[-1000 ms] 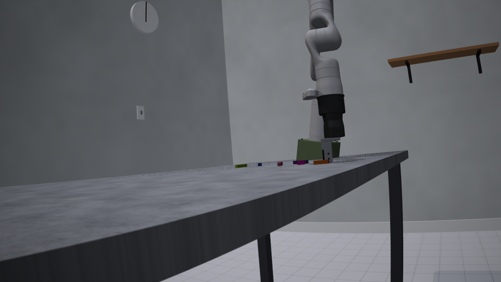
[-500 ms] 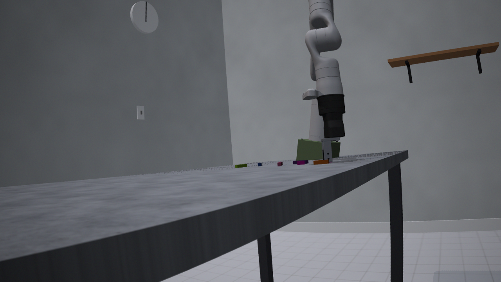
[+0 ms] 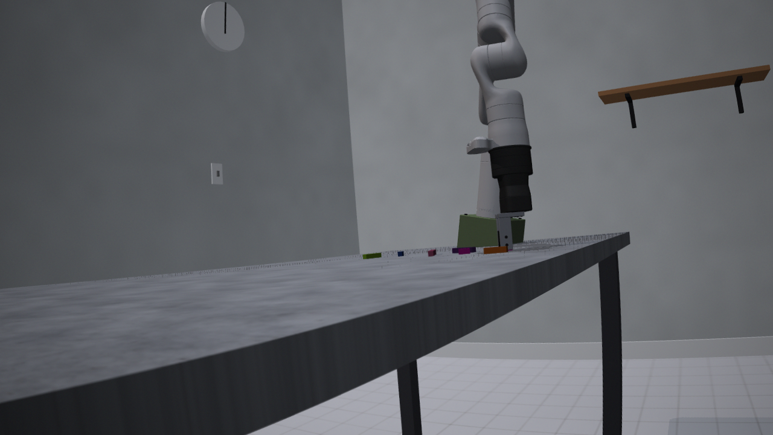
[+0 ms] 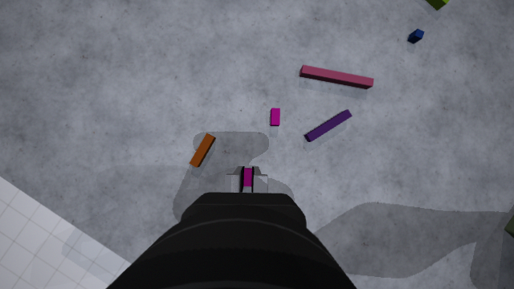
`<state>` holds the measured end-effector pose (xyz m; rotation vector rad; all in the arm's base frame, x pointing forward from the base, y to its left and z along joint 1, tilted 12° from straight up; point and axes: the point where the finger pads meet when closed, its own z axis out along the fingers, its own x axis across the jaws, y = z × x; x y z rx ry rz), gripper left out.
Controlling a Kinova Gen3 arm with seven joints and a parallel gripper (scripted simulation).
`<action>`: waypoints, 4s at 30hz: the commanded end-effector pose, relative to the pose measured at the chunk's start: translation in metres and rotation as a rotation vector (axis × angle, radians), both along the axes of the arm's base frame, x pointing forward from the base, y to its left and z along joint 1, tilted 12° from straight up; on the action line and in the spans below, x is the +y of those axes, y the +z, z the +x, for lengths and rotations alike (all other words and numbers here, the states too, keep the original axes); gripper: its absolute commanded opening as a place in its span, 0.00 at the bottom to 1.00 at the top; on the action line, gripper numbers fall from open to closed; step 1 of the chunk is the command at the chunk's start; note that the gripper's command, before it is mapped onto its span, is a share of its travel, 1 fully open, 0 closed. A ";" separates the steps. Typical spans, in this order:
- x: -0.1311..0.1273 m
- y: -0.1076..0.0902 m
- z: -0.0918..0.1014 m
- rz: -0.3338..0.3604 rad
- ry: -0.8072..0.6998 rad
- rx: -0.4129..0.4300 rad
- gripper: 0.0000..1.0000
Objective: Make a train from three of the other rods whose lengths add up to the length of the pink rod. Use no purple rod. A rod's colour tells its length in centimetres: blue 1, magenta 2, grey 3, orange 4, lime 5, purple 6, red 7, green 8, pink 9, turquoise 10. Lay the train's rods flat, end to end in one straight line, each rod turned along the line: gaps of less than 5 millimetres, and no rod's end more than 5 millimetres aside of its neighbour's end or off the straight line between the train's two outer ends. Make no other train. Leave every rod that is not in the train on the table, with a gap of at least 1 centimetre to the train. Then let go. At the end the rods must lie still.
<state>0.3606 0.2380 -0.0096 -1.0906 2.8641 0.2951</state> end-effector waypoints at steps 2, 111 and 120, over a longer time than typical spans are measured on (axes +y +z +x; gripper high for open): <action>0.002 0.000 0.002 0.005 -0.005 -0.004 0.24; -0.247 0.050 0.028 0.005 0.593 -0.128 0.24; -0.247 0.049 0.028 0.006 0.594 -0.127 0.24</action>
